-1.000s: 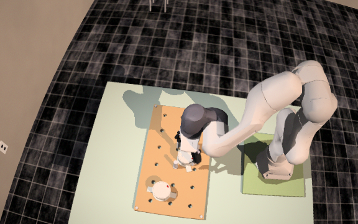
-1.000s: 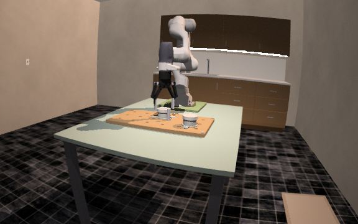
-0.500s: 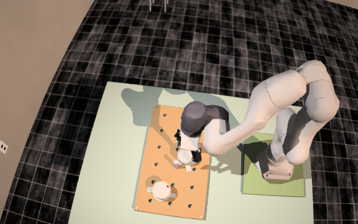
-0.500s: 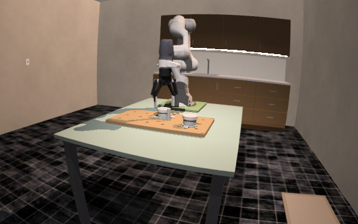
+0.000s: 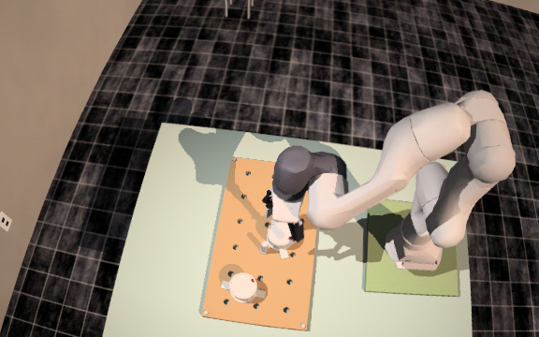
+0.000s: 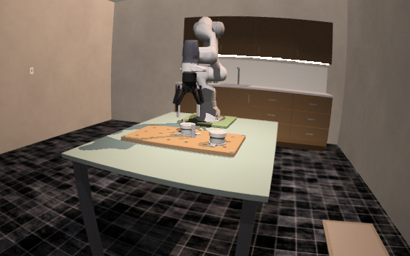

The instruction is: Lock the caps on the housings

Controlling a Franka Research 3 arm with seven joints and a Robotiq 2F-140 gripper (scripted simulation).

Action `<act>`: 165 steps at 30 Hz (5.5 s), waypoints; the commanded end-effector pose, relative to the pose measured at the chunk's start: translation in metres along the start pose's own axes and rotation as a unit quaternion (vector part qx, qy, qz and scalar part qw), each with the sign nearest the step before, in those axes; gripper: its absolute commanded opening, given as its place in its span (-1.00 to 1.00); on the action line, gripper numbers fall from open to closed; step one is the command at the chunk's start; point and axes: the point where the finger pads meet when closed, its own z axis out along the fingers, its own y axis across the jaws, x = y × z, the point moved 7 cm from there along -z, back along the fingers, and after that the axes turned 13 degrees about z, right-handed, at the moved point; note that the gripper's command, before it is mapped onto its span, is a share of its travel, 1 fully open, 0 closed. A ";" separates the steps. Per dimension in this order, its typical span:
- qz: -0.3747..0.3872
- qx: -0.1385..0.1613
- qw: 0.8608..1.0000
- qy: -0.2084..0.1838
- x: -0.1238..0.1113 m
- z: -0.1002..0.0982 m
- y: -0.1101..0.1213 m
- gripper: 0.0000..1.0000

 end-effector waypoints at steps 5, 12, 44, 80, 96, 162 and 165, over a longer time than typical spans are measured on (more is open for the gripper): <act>0.003 0.002 1.000 -0.006 -0.003 -0.013 -0.001 0.55; 0.003 0.002 1.000 -0.006 -0.003 -0.018 -0.001 0.55; -0.227 0.003 0.974 -0.006 -0.001 -0.022 0.001 0.55; -0.227 0.003 0.974 -0.006 -0.001 -0.021 0.001 0.55; -0.227 0.003 0.974 -0.006 -0.002 -0.013 0.001 0.55; -0.227 0.003 0.974 -0.006 -0.002 0.047 0.001 0.55; -0.227 0.003 0.974 -0.006 -0.002 0.047 0.001 0.55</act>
